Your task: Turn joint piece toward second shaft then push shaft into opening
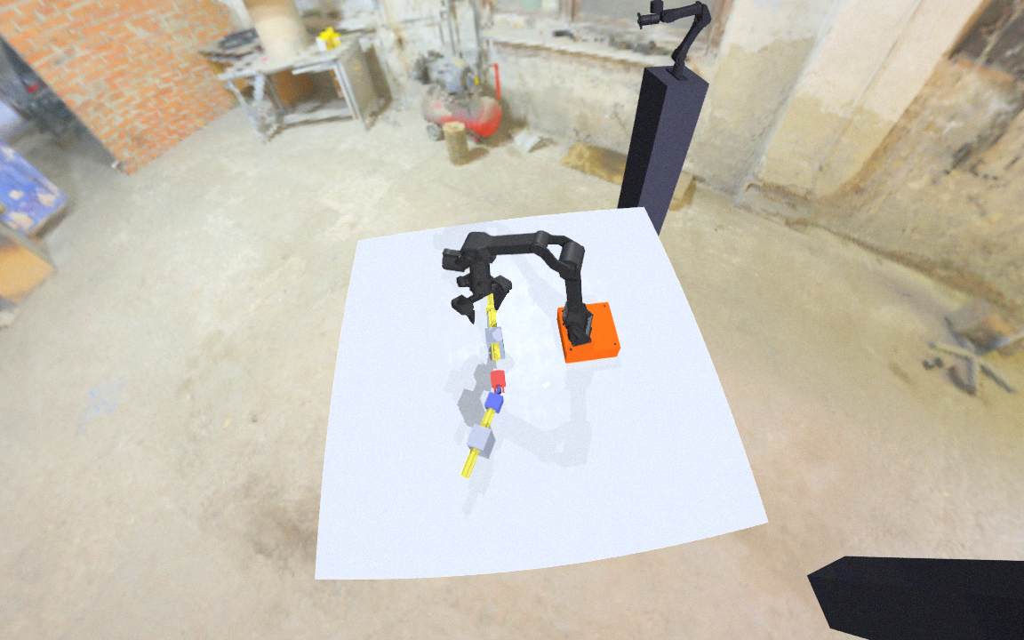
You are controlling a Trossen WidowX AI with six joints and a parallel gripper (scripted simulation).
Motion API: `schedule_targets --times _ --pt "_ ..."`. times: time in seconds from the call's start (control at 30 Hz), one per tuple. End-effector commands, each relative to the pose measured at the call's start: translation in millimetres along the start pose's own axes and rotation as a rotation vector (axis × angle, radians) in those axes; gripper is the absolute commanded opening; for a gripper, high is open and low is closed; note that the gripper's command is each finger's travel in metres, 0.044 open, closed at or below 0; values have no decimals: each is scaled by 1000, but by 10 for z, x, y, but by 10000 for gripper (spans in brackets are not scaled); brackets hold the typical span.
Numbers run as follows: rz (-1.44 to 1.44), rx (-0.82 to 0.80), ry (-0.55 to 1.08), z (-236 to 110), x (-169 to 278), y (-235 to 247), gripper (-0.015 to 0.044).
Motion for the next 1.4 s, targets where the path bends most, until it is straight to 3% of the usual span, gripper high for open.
schedule_targets --times 0.0,0.87,1.1,1.37 --pt "-130 24 -46 -64 -159 -58 440" --pt "-911 303 -151 -461 -985 -644 440" --pt "-893 302 -156 -455 -993 -651 440" --pt "-632 256 -207 -341 -1034 -689 440"
Point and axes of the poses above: the point midway between the two fingers, 35 mm back from their tips, its own z axis out along the fingers, its own y axis across the jaws, x = y × z, the point moved 5 cm from there along -z, back along the fingers, and after that the axes turned 10 degrees about z, right-handed, at the moved point
